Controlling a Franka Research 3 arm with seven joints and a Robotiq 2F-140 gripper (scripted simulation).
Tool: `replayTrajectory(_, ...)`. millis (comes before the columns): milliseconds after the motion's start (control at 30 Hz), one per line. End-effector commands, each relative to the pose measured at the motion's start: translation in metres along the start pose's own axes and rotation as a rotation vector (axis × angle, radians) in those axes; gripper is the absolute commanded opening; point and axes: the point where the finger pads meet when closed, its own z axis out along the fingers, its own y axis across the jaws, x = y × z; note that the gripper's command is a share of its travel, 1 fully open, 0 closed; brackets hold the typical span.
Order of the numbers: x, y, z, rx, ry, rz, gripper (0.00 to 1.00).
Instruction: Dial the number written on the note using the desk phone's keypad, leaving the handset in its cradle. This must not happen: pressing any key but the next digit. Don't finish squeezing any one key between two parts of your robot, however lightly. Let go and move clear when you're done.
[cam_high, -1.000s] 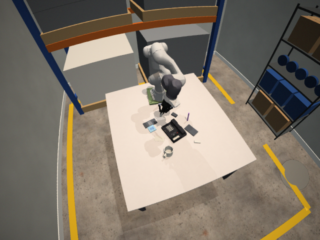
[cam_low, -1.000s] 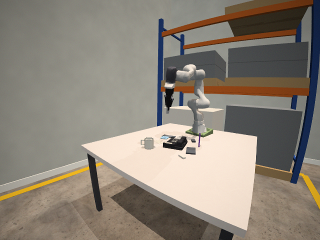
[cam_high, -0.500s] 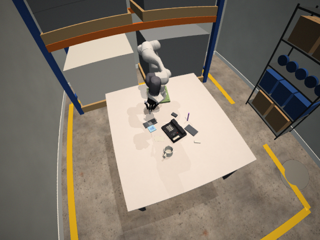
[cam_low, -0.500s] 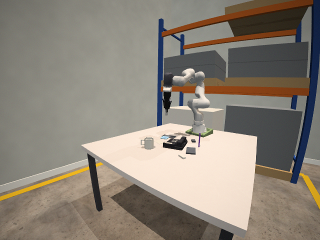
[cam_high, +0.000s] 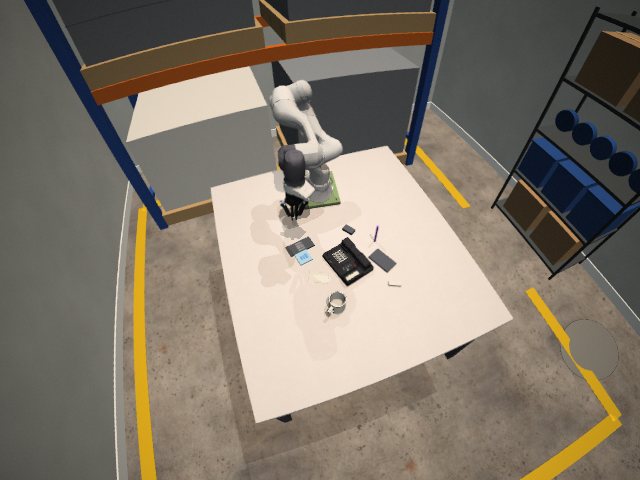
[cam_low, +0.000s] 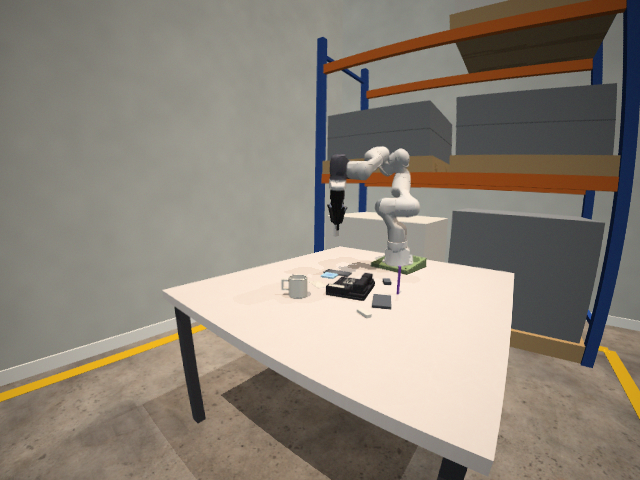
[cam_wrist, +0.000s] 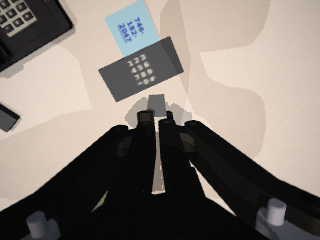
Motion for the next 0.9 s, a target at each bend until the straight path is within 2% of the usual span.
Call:
replayTrajectory(0, -0.002, 0.003, 0.004, 0.001, 0.016, -0.075, 0.0)
replayTrajectory(33, -0.011, 0.003, 0.013, 0.019, 0.03, -0.096, 0.0)
replayTrajectory(167, -0.011, 0.003, 0.013, 0.019, 0.03, -0.096, 0.0)
replayTrajectory(200, -0.018, 0.001, 0.02, 0.033, 0.042, -0.116, 0.0)
replayTrajectory(333, -0.018, 0.001, 0.02, 0.033, 0.042, -0.116, 0.0)
replayTrajectory(500, -0.027, -0.003, 0.031, 0.054, 0.062, -0.145, 0.0)
replayTrajectory(867, -0.027, -0.003, 0.031, 0.054, 0.062, -0.145, 0.0)
